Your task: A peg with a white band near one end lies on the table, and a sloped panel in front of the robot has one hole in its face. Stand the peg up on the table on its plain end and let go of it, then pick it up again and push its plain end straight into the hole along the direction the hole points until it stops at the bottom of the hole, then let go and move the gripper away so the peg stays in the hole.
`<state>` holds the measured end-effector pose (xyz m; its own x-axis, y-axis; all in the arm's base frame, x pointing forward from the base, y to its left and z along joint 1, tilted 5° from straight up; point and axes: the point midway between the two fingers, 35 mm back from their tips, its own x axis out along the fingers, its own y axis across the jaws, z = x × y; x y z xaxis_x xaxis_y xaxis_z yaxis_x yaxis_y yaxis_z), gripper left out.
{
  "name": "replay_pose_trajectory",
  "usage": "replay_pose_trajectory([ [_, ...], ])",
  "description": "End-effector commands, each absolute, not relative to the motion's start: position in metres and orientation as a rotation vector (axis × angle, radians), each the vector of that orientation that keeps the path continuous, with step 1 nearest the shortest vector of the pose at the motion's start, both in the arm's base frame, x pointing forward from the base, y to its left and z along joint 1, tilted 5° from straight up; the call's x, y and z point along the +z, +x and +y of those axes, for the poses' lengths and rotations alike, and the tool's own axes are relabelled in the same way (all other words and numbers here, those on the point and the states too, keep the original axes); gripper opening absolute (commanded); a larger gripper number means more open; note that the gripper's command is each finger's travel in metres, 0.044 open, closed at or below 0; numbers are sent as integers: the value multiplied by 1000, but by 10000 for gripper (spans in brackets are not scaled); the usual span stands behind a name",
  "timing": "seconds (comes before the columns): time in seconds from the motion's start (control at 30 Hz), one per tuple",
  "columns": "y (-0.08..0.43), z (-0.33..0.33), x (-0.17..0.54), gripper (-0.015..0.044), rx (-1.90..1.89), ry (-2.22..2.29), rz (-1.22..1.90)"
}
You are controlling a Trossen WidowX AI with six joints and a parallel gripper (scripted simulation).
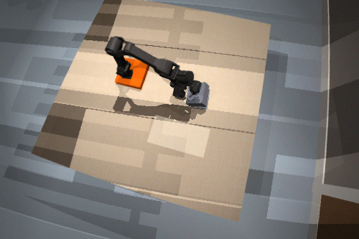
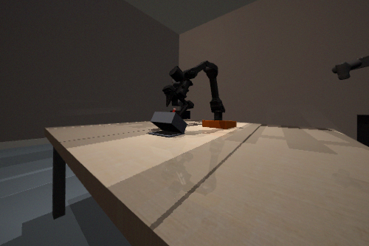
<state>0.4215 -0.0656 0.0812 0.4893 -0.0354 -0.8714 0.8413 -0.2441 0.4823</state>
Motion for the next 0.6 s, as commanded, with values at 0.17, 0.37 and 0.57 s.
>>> replay_pose_trajectory([
  [0.17,414,-65,97,440,-970,1608,711],
  [0.37,409,-65,108,440,-970,1608,711],
  [0.57,404,-65,118,440,-970,1609,711],
])
